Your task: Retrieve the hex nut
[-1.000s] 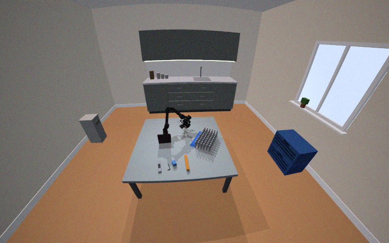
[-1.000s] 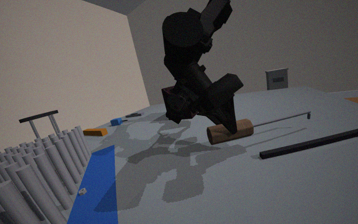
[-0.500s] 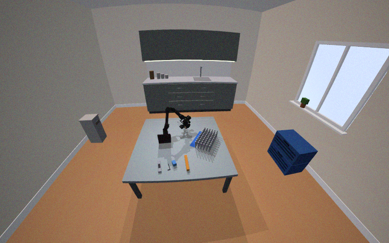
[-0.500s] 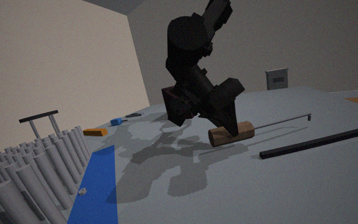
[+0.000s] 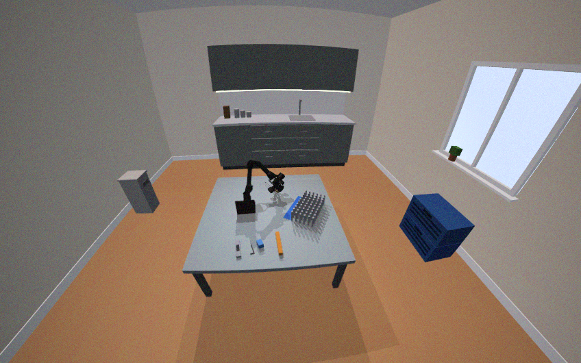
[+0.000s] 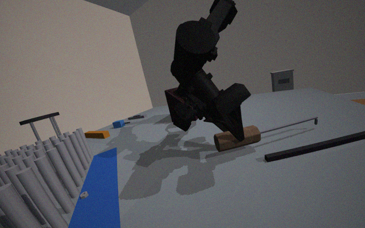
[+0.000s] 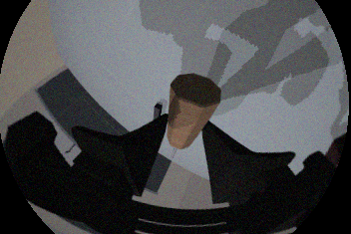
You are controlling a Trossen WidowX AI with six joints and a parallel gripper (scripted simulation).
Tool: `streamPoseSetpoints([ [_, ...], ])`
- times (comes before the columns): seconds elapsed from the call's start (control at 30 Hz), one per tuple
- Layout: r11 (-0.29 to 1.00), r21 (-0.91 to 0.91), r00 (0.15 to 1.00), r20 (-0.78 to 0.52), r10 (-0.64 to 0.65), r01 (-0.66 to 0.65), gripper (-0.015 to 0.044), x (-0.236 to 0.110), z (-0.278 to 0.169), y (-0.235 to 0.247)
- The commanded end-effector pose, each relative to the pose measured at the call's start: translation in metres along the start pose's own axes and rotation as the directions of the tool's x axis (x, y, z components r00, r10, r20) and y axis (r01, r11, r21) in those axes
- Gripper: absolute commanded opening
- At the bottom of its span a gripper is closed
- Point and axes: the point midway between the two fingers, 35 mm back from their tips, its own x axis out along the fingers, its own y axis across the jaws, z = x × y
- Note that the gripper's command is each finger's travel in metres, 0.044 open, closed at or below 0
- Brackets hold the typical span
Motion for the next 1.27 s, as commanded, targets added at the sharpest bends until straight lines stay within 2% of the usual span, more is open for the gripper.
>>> streamPoseSetpoints([
  [0.0,1.000,0.005,1.000,0.001,0.003,-0.003,0.0000,0.0020,0.0005,-0.0009],
  [0.67,1.000,0.007,1.000,-0.009,0.011,-0.011,0.0000,0.0102,-0.0009,-0.0050],
  [1.23,1.000,0.002,1.000,-0.010,0.008,-0.008,0.0440,0.0087,-0.0013,-0.0043],
])
